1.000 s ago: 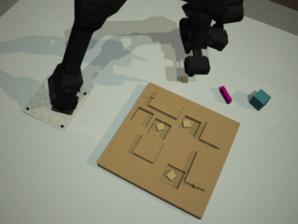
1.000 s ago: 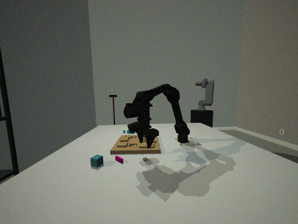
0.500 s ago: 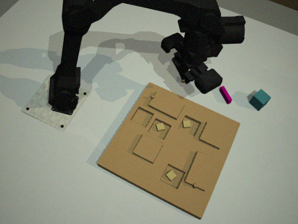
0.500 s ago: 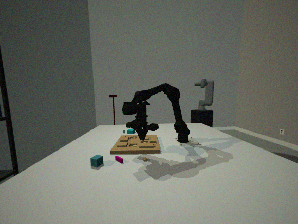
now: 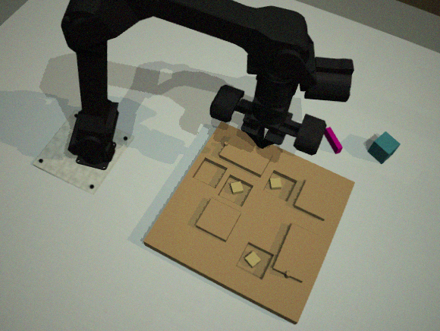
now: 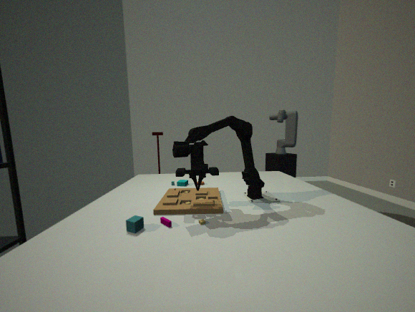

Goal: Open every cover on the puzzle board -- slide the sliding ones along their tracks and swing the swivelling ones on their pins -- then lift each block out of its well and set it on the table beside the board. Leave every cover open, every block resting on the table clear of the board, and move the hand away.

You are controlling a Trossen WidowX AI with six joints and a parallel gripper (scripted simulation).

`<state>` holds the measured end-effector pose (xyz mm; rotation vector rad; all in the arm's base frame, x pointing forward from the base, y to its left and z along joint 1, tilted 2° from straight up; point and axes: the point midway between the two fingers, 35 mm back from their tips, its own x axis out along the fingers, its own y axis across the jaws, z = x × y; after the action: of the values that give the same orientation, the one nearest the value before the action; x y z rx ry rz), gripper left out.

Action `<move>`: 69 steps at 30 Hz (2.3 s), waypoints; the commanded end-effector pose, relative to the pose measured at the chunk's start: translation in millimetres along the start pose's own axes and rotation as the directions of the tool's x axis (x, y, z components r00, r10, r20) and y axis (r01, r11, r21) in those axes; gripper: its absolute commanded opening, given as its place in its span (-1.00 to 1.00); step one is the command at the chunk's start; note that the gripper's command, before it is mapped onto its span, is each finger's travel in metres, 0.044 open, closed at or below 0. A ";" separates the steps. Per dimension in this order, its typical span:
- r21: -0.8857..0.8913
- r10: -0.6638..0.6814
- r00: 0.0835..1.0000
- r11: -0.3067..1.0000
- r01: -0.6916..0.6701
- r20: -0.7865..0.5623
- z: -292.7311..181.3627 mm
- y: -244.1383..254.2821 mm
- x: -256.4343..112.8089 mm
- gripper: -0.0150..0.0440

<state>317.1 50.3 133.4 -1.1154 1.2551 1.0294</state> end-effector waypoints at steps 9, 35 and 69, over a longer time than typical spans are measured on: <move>-0.612 0.001 1.000 0.791 -0.001 -0.001 -62.2 18.2 3.8 -0.49; -0.612 0.001 1.000 0.791 -0.002 -0.001 -62.5 17.8 53.2 -0.49; -0.612 0.001 1.000 0.791 -0.002 -0.001 -63.5 16.8 65.7 -0.49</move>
<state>292.9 -10.9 67.7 -1.6013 0.9361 1.4945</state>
